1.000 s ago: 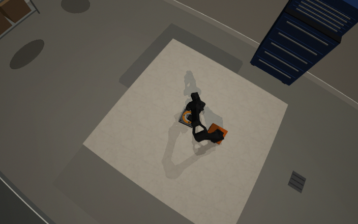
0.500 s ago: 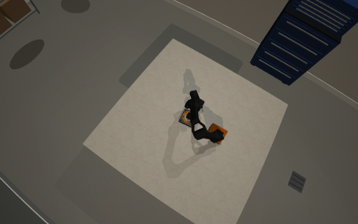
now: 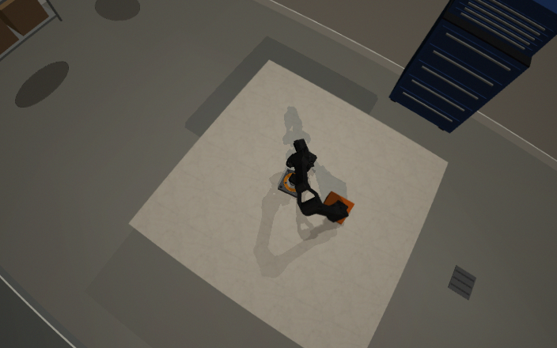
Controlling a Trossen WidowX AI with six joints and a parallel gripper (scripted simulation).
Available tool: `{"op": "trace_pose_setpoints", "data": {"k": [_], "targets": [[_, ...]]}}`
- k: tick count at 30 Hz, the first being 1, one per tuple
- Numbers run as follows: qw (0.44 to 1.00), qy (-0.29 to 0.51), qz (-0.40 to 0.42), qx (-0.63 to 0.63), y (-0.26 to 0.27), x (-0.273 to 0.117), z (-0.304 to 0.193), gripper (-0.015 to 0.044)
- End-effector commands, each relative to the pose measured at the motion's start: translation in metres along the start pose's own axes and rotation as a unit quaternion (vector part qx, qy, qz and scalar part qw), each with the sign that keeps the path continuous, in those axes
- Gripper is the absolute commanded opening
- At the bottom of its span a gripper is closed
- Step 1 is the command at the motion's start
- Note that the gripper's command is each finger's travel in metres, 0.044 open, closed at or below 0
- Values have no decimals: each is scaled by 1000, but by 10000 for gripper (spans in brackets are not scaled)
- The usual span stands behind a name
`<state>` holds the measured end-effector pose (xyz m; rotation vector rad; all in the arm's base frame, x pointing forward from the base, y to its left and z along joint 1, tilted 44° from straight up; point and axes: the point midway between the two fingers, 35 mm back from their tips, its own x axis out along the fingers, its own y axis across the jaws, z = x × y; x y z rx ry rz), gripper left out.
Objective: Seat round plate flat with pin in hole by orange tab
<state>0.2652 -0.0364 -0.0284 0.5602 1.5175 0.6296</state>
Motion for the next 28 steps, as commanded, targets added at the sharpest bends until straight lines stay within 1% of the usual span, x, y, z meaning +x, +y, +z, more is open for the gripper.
{"op": "trace_pose_setpoints", "data": {"k": [1, 10, 12, 28], "targets": [[1000, 2, 3, 3, 0, -1, 1, 0], [1000, 2, 3, 3, 0, -42, 1, 0], [1000, 0, 4, 6, -1, -36, 2, 0], [1000, 0, 4, 6, -1, -36, 2, 0]]}}
